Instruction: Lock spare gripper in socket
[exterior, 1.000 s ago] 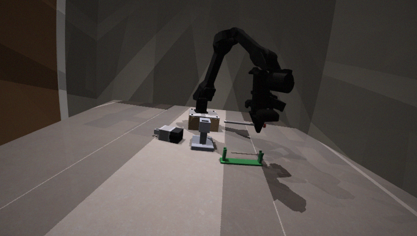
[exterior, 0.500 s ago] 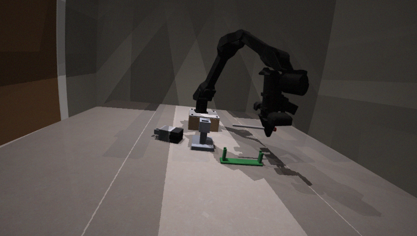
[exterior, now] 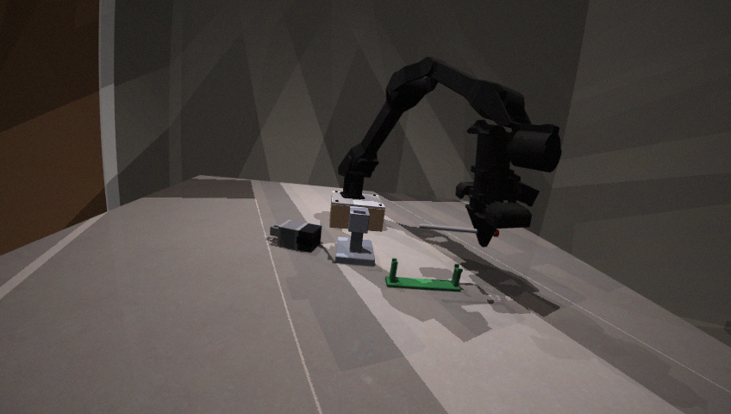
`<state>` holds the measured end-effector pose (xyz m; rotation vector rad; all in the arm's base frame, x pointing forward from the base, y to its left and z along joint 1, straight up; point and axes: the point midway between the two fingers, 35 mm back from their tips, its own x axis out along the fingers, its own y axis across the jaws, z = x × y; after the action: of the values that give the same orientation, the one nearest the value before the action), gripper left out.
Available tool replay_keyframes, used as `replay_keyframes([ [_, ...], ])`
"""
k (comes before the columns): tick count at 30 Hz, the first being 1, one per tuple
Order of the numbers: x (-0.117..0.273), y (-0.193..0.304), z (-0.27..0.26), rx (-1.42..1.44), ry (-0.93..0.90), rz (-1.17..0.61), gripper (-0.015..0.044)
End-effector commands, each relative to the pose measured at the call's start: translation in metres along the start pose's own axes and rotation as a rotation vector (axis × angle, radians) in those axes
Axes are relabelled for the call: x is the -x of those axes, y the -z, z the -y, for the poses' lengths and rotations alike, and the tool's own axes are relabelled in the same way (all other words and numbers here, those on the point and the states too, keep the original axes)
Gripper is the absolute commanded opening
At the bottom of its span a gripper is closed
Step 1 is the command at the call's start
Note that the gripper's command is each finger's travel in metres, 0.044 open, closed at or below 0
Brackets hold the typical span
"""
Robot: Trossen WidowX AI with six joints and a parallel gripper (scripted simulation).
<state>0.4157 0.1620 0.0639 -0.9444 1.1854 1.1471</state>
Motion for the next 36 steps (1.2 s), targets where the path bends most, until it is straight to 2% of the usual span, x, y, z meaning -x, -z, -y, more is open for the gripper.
replay_keyframes([
  [1, -0.004, -0.001, 0.002, 0.004, 0.000, 0.000, 0.0000],
  [36, -0.053, 0.006, 0.006, 0.005, -0.007, -0.004, 0.0000],
])
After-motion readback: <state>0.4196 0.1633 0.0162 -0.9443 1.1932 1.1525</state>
